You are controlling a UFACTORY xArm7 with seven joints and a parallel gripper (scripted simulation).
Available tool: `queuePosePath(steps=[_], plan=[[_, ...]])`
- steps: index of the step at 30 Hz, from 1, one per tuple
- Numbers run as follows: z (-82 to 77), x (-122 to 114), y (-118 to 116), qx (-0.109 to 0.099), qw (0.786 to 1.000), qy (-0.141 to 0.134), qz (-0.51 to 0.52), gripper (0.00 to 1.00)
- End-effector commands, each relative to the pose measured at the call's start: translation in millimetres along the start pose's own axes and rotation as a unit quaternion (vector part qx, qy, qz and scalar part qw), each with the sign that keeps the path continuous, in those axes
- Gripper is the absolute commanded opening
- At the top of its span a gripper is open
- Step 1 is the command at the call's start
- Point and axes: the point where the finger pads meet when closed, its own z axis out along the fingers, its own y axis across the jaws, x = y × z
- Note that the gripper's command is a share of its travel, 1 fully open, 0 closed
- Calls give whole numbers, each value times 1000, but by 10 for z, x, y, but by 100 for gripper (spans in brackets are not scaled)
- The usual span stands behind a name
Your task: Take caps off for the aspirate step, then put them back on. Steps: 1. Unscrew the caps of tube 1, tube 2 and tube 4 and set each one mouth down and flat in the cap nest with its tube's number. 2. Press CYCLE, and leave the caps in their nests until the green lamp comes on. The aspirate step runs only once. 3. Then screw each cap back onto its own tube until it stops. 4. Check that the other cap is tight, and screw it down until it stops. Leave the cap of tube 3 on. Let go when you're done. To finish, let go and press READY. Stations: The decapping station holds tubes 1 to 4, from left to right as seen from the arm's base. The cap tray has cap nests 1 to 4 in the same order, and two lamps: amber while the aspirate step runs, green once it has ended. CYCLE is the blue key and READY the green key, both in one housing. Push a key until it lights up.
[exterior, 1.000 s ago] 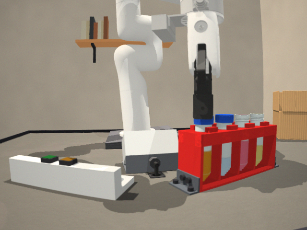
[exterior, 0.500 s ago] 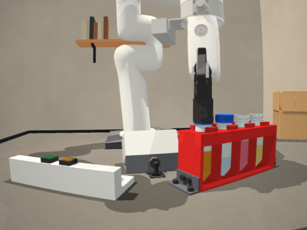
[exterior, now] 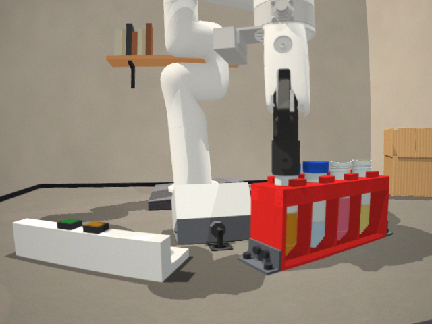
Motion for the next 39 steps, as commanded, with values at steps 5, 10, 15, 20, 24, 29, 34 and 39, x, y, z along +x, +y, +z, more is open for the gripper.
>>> queuePosePath(steps=[5,10,15,20,24,29,34,39], plan=[[-14,-11,-13,2,1000,-2,-25,0],[-16,-12,-13,2,992,-1,-125,0],[-17,-11,-13,2,975,-1,-223,0],[-18,-11,-13,3,943,0,-333,0],[-19,-11,-13,3,911,0,-412,0],[-20,-11,-13,3,877,0,-481,0],[-21,-11,-13,3,815,1,-579,0],[-22,-11,-13,3,750,1,-661,0]])
